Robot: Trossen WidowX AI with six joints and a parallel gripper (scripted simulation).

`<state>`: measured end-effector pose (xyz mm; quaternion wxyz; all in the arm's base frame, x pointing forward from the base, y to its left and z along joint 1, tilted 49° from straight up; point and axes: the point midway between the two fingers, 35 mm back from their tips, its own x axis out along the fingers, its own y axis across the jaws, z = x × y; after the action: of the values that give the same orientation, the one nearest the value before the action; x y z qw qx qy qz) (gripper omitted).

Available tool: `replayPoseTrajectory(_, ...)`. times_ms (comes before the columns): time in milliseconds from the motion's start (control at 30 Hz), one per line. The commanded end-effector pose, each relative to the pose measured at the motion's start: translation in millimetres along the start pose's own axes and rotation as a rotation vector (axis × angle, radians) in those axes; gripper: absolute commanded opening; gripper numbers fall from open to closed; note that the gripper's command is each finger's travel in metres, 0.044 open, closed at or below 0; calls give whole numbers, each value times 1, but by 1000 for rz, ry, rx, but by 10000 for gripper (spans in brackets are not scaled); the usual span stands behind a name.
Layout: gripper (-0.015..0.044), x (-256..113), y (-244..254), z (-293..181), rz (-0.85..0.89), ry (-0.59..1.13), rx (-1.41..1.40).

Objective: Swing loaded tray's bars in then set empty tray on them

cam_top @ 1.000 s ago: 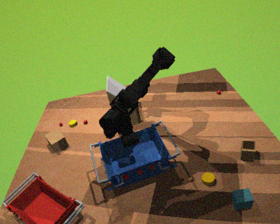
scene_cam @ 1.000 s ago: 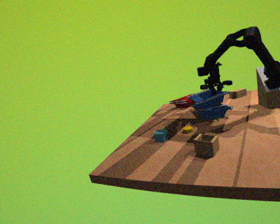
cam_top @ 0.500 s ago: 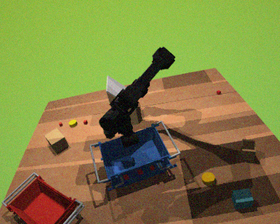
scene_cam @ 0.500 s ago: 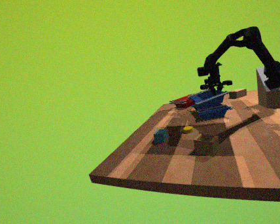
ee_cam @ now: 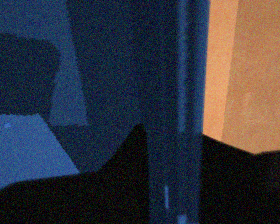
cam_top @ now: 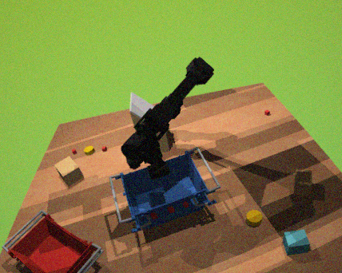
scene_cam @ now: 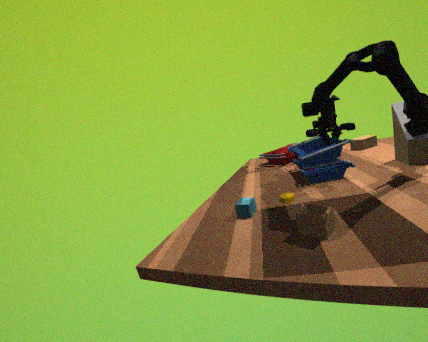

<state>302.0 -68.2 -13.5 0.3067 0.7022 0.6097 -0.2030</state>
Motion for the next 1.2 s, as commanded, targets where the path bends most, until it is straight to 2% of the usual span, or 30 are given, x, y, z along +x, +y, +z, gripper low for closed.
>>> replayPoseTrajectory(0,0,5,-3,-2,-26,-1,0)
replayPoseTrajectory(1167,0,13,-6,-2,-26,-1,1)
